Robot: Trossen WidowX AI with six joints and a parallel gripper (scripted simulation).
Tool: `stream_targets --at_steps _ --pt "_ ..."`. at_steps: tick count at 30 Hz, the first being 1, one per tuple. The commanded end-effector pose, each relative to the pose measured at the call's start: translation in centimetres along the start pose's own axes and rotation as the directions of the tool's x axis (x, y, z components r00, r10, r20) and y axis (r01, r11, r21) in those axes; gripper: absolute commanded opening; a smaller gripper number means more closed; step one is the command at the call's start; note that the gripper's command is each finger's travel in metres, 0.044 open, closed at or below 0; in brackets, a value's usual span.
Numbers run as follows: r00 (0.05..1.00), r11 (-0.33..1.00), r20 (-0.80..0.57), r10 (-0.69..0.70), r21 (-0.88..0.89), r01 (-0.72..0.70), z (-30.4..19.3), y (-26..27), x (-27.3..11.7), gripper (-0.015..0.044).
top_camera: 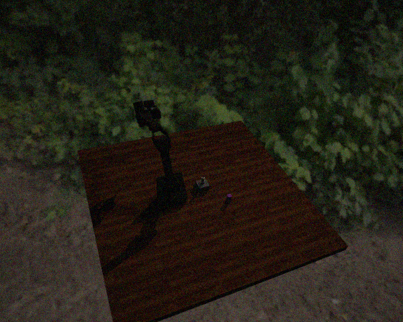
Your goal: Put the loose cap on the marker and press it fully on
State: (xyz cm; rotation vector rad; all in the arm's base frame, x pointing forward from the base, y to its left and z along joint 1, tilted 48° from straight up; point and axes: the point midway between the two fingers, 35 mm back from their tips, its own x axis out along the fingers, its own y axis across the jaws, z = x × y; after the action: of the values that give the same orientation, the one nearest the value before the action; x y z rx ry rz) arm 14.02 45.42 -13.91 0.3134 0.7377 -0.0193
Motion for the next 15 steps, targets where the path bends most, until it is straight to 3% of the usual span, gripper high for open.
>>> stream_targets --at_steps 1,6,15 --pt "1.000 1.000 0.002 -0.005 0.003 0.005 0.3 0.0 0.1 0.0374" --pt "0.989 0.988 0.039 -0.141 0.069 0.138 7.8 -1.3 3.0 0.0249" --pt "0.933 0.919 0.052 -0.356 0.202 0.339 19.3 -6.4 6.2 0.0249"
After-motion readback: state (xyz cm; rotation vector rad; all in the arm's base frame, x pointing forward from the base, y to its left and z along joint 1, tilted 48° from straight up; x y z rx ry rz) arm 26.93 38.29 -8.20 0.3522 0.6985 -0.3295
